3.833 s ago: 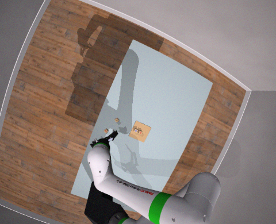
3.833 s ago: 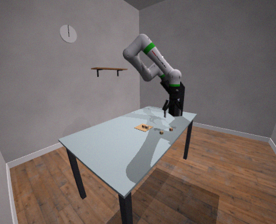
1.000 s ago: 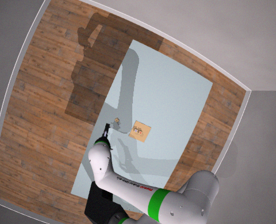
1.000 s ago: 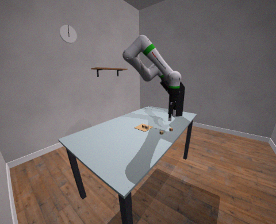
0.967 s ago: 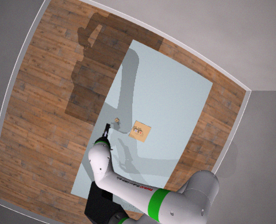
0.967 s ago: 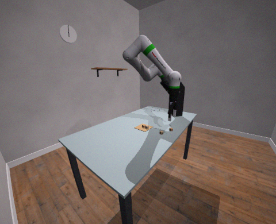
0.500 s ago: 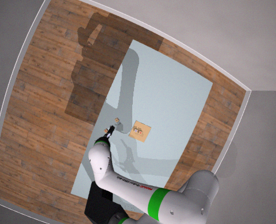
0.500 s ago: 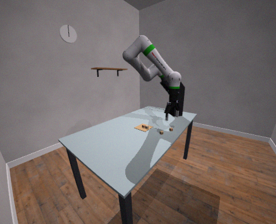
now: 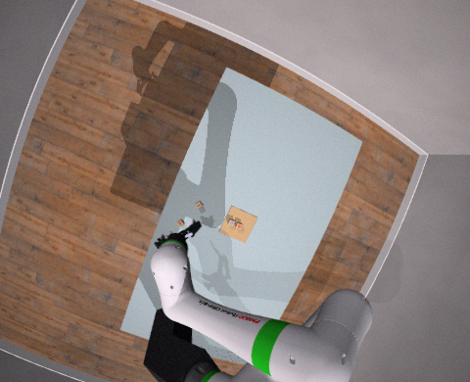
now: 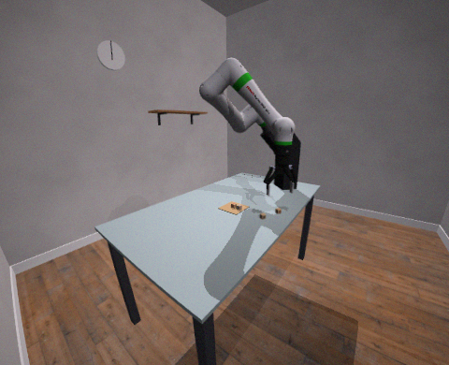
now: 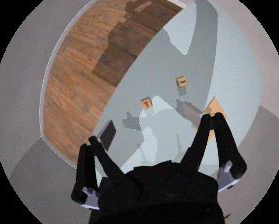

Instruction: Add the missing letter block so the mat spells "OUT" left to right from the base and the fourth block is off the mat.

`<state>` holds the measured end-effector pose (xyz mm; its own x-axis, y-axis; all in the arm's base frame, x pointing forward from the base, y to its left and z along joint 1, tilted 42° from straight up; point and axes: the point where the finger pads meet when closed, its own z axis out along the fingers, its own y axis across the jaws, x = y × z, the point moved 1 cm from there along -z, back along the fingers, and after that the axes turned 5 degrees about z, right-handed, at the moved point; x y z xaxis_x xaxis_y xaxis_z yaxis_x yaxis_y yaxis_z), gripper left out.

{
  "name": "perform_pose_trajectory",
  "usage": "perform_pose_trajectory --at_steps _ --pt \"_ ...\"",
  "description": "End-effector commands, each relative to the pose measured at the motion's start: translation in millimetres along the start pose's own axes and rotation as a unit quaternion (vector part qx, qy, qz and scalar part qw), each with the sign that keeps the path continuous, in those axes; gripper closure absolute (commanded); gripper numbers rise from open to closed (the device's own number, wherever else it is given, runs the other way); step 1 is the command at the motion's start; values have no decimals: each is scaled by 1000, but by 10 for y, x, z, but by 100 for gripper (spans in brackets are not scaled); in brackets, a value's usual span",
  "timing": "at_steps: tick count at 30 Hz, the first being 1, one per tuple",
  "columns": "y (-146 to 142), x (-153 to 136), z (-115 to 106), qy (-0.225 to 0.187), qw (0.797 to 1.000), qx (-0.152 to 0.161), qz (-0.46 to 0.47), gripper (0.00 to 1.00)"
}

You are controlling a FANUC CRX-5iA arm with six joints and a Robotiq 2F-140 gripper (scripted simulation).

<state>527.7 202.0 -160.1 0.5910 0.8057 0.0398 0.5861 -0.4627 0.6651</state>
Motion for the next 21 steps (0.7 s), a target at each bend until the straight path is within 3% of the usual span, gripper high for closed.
perform_pose_trajectory --at_steps 1,15,21 --pt "-2 0 8 7 998 -3 69 0" --pt "-2 2 31 8 971 -2 237 0" --pt "-1 3 45 9 941 -1 338 0"
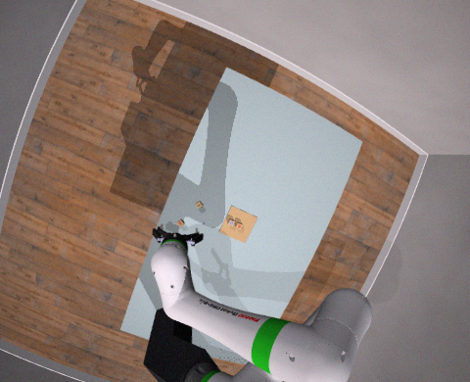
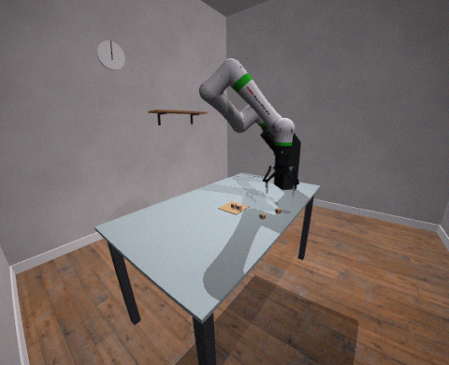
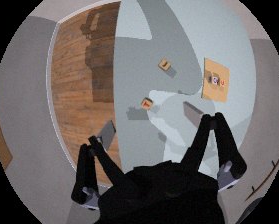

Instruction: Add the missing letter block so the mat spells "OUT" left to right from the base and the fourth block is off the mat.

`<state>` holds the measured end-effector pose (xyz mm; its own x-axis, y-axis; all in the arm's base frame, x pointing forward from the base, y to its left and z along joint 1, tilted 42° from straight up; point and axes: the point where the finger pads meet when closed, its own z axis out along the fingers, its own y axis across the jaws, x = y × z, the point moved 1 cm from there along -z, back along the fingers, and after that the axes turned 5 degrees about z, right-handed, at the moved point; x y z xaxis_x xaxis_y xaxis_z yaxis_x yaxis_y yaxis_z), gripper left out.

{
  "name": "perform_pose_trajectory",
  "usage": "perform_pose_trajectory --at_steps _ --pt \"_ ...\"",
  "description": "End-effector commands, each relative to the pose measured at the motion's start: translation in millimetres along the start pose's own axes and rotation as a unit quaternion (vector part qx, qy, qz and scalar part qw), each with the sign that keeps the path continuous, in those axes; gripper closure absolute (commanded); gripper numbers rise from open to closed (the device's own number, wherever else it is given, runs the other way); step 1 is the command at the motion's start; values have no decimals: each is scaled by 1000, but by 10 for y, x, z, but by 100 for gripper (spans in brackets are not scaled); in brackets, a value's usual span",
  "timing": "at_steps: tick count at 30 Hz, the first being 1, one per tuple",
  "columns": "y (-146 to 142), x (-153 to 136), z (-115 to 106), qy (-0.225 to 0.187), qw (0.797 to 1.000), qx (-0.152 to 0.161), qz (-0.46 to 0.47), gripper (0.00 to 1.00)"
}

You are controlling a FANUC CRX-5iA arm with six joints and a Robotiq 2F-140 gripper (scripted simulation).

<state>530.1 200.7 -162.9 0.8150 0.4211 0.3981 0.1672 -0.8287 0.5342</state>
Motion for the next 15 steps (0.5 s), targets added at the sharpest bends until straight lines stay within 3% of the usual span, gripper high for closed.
perform_pose_trajectory --at_steps 1,11,15 --pt "-3 0 8 8 998 1 69 0" --pt "-3 1 23 8 983 3 182 0" --pt "-3 1 33 8 967 3 255 0"
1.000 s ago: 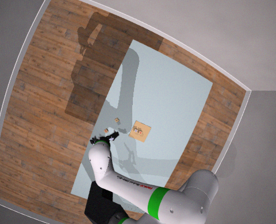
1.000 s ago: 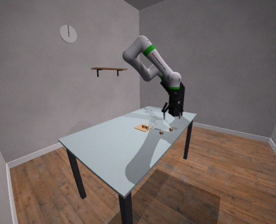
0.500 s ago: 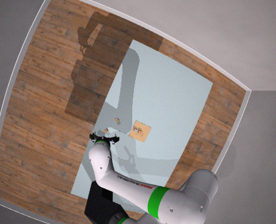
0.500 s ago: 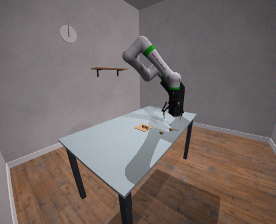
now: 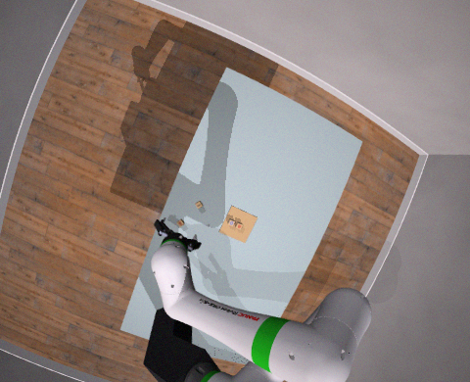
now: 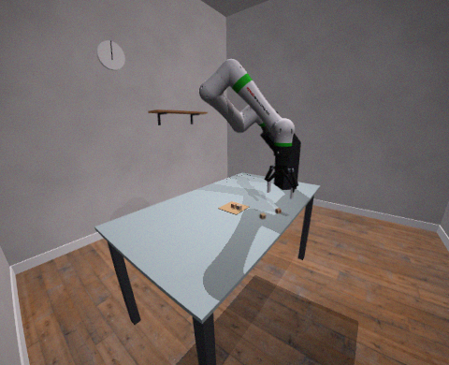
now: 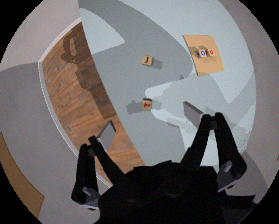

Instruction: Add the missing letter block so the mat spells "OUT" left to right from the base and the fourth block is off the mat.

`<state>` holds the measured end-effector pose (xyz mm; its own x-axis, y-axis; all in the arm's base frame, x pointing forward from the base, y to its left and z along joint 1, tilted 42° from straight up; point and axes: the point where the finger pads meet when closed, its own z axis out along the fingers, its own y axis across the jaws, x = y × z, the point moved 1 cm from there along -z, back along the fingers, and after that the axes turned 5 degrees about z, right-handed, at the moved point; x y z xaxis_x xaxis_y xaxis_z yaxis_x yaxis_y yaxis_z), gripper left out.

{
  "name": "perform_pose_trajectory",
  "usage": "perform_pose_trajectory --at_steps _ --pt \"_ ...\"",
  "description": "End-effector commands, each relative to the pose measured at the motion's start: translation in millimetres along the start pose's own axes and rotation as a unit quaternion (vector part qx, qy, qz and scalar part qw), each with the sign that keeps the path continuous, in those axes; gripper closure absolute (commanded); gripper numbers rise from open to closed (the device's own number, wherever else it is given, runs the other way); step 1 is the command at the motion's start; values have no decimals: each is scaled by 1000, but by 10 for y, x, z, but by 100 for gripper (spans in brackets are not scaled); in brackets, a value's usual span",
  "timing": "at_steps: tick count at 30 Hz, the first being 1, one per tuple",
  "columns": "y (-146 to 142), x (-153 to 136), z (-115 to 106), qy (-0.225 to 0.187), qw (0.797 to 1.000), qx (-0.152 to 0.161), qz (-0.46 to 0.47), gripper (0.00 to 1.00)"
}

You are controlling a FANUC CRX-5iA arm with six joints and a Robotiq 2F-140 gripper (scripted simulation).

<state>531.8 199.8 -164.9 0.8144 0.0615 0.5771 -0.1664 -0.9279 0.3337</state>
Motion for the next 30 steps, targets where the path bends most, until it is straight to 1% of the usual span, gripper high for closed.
perform_pose_trajectory --at_steps 1,6,10,20,21,30 --pt "-2 -2 8 6 998 4 69 0" --pt "-3 -2 17 6 991 5 137 0" --pt "-3 -2 22 6 986 5 169 0" --pt "-3 -2 24 6 982 5 186 0" --pt "-3 -2 24 6 982 5 186 63" --pt "-3 -2 24 6 982 5 186 63"
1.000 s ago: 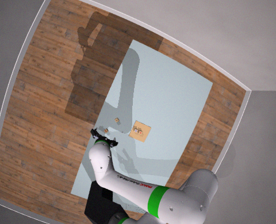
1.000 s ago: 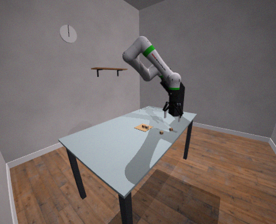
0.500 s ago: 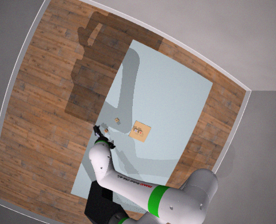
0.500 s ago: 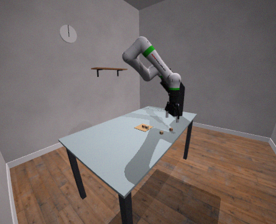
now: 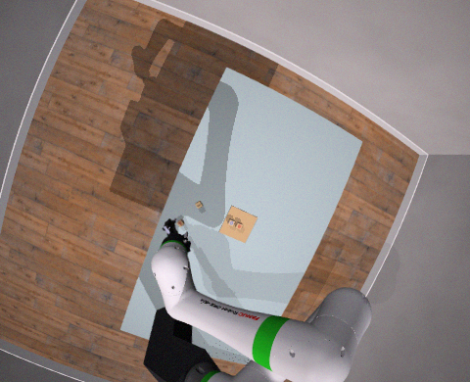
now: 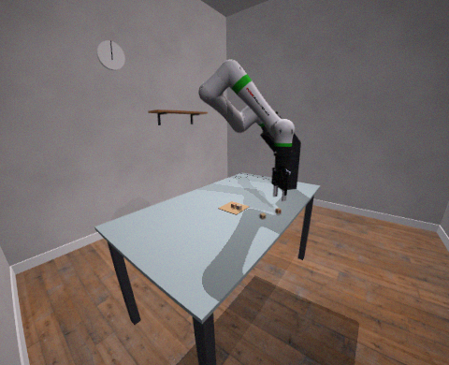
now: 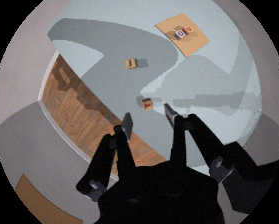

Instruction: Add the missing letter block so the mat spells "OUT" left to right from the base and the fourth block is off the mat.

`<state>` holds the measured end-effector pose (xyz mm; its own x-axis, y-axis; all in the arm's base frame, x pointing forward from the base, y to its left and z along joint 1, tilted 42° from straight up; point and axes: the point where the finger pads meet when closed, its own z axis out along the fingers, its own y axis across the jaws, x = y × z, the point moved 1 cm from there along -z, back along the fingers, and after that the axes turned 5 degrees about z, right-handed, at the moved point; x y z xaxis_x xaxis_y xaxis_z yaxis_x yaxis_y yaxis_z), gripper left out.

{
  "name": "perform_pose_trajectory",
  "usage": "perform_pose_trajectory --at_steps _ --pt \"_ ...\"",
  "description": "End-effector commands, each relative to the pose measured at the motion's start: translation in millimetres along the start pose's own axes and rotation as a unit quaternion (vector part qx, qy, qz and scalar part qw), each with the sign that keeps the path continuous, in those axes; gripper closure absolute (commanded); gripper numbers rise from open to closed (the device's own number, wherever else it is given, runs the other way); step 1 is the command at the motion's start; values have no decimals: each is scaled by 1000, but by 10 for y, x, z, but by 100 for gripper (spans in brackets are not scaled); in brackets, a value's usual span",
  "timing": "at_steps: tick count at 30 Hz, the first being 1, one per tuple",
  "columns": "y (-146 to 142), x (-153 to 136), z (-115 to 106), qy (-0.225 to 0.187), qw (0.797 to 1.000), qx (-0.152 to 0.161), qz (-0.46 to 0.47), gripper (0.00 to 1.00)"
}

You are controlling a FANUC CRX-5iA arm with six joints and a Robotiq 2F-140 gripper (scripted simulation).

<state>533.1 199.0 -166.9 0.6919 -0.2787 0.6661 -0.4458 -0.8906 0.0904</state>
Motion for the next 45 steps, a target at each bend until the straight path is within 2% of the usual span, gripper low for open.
perform_pose_trajectory --at_steps 1,34,45 --pt "-2 -1 -1 0 1000 0 0 63" --pt "-2 -1 8 0 1000 -1 0 63" --pt "1 -2 90 -1 1000 -5 0 63"
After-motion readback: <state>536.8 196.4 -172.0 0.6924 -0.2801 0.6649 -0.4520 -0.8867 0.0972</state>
